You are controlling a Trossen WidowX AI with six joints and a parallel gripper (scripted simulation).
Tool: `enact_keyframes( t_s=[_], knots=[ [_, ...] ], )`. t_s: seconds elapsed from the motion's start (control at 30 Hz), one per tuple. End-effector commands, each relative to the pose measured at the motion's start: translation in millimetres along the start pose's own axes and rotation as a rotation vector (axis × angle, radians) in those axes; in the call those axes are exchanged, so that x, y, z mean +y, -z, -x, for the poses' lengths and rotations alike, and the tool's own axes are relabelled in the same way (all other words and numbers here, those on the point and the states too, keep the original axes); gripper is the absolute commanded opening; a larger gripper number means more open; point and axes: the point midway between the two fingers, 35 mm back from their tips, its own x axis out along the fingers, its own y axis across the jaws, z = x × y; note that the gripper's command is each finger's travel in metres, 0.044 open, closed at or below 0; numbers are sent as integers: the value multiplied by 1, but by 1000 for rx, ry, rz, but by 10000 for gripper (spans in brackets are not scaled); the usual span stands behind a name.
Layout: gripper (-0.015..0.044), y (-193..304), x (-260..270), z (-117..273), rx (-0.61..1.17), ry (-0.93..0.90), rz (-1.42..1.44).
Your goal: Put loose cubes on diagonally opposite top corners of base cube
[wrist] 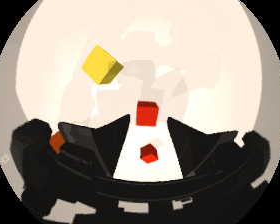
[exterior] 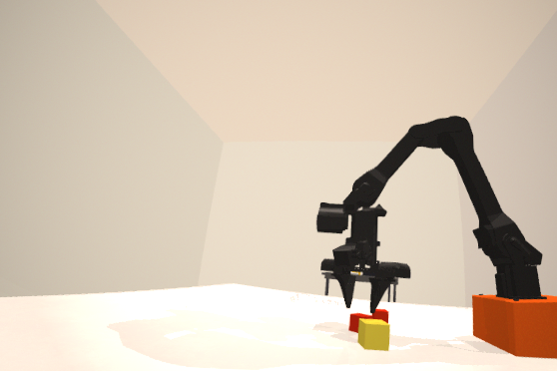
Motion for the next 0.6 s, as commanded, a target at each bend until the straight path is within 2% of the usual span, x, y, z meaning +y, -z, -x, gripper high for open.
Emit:
enact_keyframes(
  t_s=[0.0,0.4,0.57],
  knots=[
    [265,2,2,-8,8,-5,4],
    [265,3,2,-25,9,-5,4],
    [134,3,2,-25,9,-5,4]
  ],
)
